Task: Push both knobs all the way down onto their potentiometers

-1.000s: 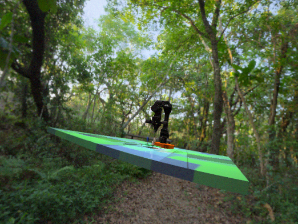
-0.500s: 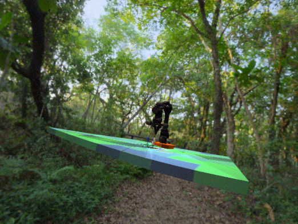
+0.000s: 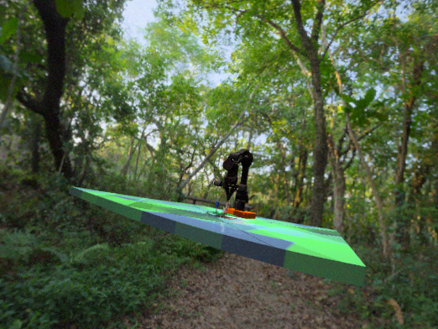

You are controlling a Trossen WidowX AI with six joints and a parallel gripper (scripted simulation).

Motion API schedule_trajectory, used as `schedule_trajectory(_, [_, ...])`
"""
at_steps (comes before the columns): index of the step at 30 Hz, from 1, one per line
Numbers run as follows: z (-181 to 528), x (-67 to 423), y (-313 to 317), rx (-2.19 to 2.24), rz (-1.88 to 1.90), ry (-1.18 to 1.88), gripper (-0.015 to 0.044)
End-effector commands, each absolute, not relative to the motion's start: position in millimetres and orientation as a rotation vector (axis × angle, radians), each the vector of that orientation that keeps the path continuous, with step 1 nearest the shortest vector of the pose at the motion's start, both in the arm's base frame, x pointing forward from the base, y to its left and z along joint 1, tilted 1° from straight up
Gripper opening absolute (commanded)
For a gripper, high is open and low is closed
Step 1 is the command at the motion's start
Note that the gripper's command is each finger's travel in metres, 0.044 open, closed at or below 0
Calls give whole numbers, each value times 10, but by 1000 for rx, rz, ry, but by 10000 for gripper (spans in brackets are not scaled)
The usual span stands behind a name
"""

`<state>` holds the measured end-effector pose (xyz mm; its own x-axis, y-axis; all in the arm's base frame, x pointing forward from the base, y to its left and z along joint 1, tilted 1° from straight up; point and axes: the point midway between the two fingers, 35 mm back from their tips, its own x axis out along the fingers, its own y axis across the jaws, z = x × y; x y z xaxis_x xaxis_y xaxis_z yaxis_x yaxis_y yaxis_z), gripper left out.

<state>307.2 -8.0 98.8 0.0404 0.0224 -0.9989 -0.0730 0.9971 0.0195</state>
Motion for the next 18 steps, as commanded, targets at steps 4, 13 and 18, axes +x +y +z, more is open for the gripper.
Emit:
schedule_trajectory(4, [934,3072,-85,-48,74,1530,0])
schedule_trajectory(13, [932,3072,-85,-48,74,1530,0])
schedule_trajectory(18, [918,3072,-85,-48,74,1530,0])
